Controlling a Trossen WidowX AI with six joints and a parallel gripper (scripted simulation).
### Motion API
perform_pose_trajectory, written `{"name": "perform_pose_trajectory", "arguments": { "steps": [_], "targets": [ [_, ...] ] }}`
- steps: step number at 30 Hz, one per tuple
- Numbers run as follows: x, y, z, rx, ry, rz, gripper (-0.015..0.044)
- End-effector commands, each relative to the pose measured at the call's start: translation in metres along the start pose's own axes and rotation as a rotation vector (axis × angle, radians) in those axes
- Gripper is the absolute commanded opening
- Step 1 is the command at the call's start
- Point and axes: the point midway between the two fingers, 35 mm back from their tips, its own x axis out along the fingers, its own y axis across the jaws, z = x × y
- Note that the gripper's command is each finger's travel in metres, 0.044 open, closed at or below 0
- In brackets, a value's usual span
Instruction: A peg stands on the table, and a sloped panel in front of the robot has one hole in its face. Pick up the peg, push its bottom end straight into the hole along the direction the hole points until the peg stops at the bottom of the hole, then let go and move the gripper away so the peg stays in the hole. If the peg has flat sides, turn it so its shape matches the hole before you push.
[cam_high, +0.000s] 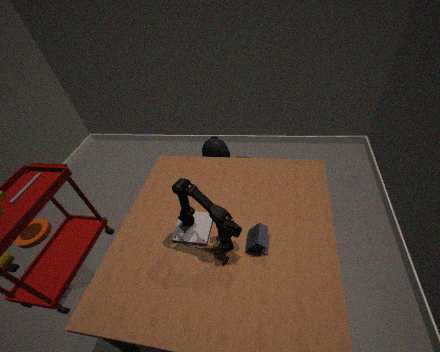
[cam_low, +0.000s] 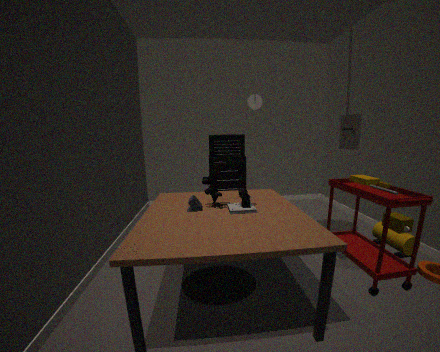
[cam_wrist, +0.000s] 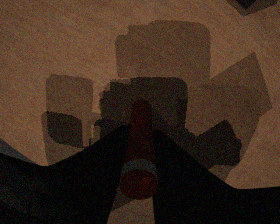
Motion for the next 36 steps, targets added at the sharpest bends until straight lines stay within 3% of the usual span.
{"name": "perform_pose_trajectory", "arguments": {
  "steps": [1,18,36],
  "targets": [
    [-0.012,-0.002,0.002,0.000,-0.007,-0.006,0.0000],
    [-0.076,-0.002,0.000,-0.004,-0.005,0.000,0.0000],
    [-0.077,0.000,0.004,-0.041,-0.066,-0.033,0.0000]
  ]
}}
